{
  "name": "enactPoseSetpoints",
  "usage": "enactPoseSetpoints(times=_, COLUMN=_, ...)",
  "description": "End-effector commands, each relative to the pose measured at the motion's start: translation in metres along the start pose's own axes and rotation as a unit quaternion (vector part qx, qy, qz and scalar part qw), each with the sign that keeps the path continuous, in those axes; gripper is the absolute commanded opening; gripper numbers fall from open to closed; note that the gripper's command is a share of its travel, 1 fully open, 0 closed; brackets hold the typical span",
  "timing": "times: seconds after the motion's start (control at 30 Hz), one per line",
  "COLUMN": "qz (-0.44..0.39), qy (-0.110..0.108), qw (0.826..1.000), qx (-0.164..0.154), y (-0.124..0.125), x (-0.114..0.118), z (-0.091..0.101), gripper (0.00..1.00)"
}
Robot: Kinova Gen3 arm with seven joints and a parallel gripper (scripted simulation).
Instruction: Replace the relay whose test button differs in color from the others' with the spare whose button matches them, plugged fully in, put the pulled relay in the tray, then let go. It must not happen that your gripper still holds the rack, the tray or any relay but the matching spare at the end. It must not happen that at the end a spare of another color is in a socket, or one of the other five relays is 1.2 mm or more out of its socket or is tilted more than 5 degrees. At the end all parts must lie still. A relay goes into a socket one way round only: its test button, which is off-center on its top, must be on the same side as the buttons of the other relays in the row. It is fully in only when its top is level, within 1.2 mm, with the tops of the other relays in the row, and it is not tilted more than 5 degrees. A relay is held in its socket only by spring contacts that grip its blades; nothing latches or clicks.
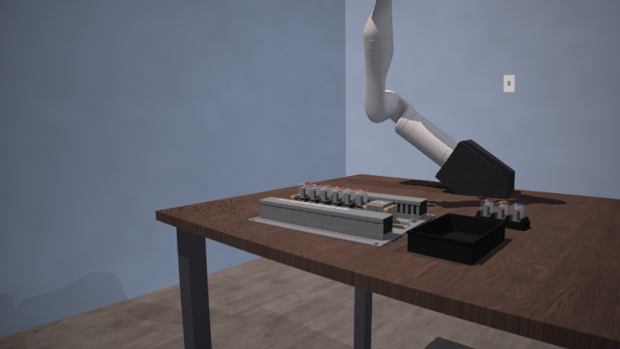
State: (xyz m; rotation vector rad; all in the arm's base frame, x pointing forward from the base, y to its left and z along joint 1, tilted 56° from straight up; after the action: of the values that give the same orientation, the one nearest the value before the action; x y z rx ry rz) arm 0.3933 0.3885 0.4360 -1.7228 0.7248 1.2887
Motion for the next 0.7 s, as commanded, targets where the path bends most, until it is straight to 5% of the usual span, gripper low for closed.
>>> enactPoseSetpoints(times=0.0, qz=0.003, qy=0.008, qw=1.0, qx=0.005, y=-0.012, x=0.0, z=0.006, gripper=1.0)
enactPoseSetpoints(times=0.37, qz=0.006, qy=0.013, qw=1.0, qx=0.008, y=-0.042, x=-0.002, z=0.023, gripper=1.0)
enactPoseSetpoints(times=0.4, qz=-0.004, qy=0.011, qw=1.0, qx=-0.018, y=-0.036, x=-0.013, z=0.022, gripper=1.0)
enactPoseSetpoints(times=0.67, qz=0.001, qy=0.012, qw=1.0, qx=-0.003, y=-0.053, x=-0.005, z=0.03, gripper=1.0)
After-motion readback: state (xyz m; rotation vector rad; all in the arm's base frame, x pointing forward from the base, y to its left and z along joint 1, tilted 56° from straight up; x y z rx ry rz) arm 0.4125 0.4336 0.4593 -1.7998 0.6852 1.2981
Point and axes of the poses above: the point where the finger pads meet when closed, its own z axis back along the fingers, its own x axis across the jaws, y = z × x, the point moved 9 cm from there along z, back along the fingers
